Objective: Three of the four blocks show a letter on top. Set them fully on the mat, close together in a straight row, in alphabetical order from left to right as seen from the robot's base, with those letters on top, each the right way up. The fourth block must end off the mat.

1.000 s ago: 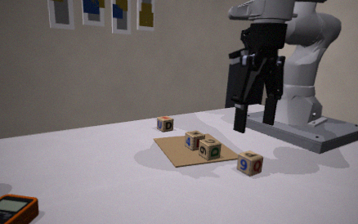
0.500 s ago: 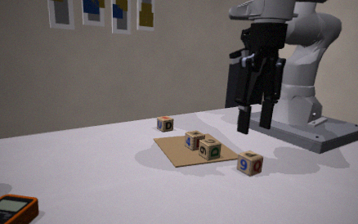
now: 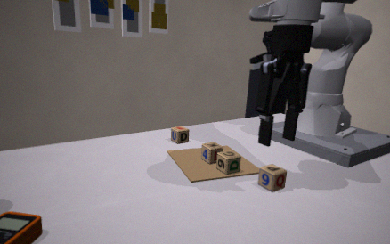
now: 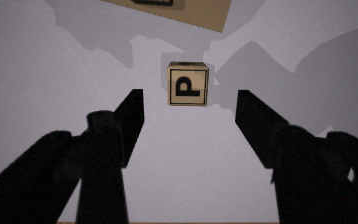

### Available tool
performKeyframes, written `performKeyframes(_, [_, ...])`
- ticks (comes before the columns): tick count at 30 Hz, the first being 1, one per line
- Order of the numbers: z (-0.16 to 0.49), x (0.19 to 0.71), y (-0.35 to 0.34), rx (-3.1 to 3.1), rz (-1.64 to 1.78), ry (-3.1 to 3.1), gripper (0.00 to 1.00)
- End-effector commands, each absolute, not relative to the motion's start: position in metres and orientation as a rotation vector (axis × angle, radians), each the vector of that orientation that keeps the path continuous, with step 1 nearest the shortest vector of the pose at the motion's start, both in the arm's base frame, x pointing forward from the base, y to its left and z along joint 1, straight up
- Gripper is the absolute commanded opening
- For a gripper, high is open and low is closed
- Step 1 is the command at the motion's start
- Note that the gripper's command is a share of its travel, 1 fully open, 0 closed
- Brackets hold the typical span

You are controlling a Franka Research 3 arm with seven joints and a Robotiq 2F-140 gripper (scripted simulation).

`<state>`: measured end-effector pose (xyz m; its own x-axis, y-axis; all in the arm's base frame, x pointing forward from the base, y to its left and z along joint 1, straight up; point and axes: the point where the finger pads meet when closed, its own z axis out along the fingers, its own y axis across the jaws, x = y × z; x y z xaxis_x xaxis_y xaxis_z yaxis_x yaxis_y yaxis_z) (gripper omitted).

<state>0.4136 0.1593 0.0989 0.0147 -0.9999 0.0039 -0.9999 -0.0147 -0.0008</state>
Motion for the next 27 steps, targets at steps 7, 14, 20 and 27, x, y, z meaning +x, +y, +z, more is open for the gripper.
performKeyframes(7, [0.098, 0.414, 0.159, 2.227, 0.005, -2.214, 0.55])
performKeyframes(14, [0.094, 0.413, 0.159, 2.227, 0.005, -2.214, 0.55])
performKeyframes(20, [0.089, 0.413, 0.159, 2.226, 0.005, -2.214, 0.55])
performKeyframes(27, [0.080, 0.413, 0.159, 2.226, 0.005, -2.214, 0.55])
